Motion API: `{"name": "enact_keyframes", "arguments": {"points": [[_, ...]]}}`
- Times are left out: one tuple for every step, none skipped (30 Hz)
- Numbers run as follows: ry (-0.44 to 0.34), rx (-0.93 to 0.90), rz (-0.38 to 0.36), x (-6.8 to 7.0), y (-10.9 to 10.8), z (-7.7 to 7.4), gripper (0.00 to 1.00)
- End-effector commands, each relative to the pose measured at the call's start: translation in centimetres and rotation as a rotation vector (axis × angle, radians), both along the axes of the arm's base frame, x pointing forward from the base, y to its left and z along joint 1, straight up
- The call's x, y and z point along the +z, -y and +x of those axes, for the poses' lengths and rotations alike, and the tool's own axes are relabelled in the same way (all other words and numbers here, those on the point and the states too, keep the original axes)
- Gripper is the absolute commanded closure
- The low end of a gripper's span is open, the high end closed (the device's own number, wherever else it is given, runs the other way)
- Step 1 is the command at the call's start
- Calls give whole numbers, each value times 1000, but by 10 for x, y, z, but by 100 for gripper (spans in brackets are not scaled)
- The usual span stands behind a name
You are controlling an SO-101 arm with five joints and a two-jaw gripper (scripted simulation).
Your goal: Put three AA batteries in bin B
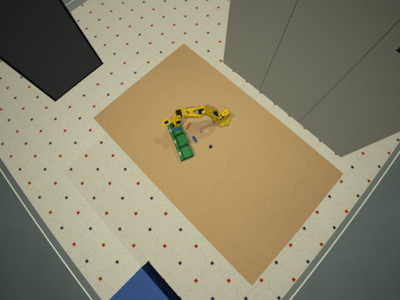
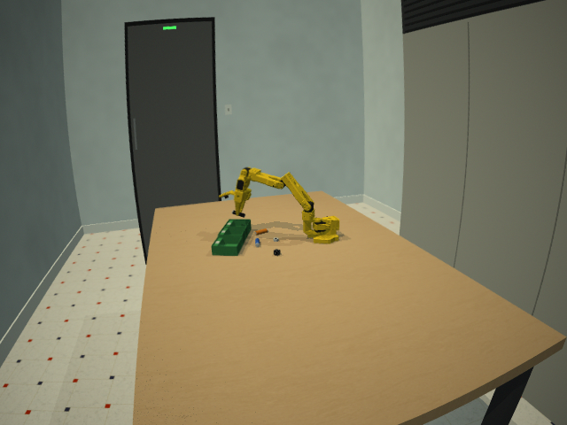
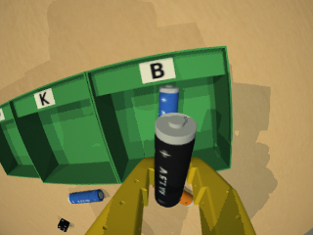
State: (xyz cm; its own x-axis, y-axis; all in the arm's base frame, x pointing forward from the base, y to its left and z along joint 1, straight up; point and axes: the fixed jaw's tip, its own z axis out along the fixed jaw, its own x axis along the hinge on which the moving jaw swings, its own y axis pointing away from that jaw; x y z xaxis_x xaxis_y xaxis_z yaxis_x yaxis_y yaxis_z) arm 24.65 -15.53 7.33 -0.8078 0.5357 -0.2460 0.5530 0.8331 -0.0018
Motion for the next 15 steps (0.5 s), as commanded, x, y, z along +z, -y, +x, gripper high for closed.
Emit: {"name": "enact_keyframes", "arguments": {"points": [[55, 1, -39, 11, 4, 2, 100], [55, 1, -39, 11, 4, 2, 100], [55, 1, -39, 11, 4, 3, 100], [55, 1, -39, 10, 4, 3, 100], [55, 1, -39, 10, 4, 3, 100], [55, 1, -39, 10, 4, 2, 100], [55, 1, -39, 10, 4, 3, 100], [55, 1, -39, 10, 4, 3, 100], [55, 1, -39, 10, 4, 3, 100], [55, 1, -39, 10, 4, 3, 100], [55, 1, -39, 10, 4, 3, 100], [55, 1, -39, 10, 4, 2, 100], [55, 1, -39, 10, 4, 3, 100], [55, 1, -39, 10, 4, 3, 100], [55, 1, -39, 10, 4, 3, 100]]}}
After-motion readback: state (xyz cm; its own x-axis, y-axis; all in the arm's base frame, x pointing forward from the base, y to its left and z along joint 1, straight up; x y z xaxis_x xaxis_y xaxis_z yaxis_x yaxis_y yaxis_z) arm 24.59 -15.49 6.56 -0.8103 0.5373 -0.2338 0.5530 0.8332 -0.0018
